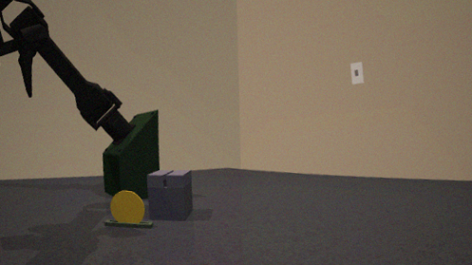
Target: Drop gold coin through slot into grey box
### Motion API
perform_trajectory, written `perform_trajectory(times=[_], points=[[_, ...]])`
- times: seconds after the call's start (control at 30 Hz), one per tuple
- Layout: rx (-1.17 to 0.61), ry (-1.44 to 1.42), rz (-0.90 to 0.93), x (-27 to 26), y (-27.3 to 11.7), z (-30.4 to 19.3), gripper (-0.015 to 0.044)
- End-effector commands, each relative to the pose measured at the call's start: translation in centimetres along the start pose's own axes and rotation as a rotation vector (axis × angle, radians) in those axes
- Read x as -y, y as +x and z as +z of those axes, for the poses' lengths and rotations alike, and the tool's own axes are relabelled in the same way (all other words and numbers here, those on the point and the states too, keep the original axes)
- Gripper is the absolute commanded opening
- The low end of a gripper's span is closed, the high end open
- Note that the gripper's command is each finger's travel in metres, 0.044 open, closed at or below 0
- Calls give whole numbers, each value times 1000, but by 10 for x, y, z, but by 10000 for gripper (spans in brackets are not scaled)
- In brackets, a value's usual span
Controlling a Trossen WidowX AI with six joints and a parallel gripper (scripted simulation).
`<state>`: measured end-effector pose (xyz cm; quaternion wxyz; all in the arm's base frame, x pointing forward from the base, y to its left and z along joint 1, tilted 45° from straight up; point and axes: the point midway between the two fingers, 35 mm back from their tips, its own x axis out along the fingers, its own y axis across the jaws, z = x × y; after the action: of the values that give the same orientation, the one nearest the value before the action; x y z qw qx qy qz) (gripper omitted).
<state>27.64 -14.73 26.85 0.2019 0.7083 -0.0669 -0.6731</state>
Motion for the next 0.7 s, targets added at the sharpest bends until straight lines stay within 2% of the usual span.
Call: perform_trajectory(times=[0.0, 0.27, 0.5, 0.67], points=[[3, -11, 2, 1, 1, -1, 374], [130, -450, 129, 78, 72, -46, 164], [238, -792, 312, 154, 131, -45, 161], [247, -824, 333, 159, 135, -45, 161]])
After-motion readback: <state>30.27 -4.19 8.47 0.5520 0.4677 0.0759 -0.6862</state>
